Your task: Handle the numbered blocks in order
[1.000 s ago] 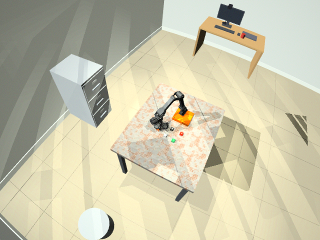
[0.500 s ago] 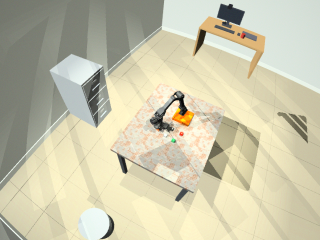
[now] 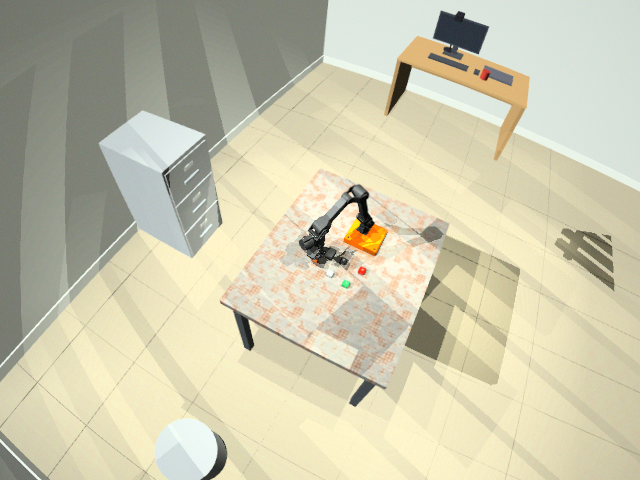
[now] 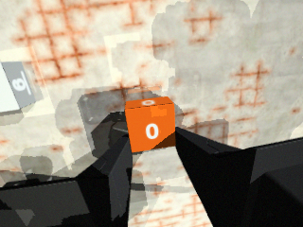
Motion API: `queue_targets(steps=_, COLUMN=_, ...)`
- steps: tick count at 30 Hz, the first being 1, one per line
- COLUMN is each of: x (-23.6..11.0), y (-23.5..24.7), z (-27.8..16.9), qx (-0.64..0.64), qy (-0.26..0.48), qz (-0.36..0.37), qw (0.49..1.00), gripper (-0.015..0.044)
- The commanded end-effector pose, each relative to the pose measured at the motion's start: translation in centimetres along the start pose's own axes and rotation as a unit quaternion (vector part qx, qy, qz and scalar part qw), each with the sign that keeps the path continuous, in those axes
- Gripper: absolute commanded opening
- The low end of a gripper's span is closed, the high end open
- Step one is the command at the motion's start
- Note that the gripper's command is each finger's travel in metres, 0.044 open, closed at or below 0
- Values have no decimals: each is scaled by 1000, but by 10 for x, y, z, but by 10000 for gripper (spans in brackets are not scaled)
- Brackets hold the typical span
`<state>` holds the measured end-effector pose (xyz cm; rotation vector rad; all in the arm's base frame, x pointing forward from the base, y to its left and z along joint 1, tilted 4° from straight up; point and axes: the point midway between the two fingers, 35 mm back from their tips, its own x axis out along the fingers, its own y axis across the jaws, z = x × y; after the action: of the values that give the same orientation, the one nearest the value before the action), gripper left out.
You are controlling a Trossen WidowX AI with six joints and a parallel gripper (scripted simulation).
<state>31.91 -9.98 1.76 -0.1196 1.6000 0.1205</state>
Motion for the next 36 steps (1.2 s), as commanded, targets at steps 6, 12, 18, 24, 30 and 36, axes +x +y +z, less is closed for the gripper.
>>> queue_targets(steps=6, x=4, y=0, z=0, qx=-1, qy=0, qz=-1, qw=1000, gripper=120)
queue_targets(steps=12, x=14, y=0, z=0, qx=-1, qy=0, qz=-1, qw=1000, gripper=120)
queue_targets(steps=18, x=14, y=0, z=0, qx=-1, qy=0, qz=-1, qw=1000, gripper=120)
queue_targets(steps=24, x=14, y=0, z=0, qx=-1, qy=0, qz=-1, qw=1000, gripper=172)
queue_targets(steps=30, x=14, y=0, z=0, qx=-1, qy=0, qz=-1, qw=1000, gripper=330)
queue_targets(steps=36, x=14, y=0, z=0, qx=-1, qy=0, qz=-1, qw=1000, gripper=400)
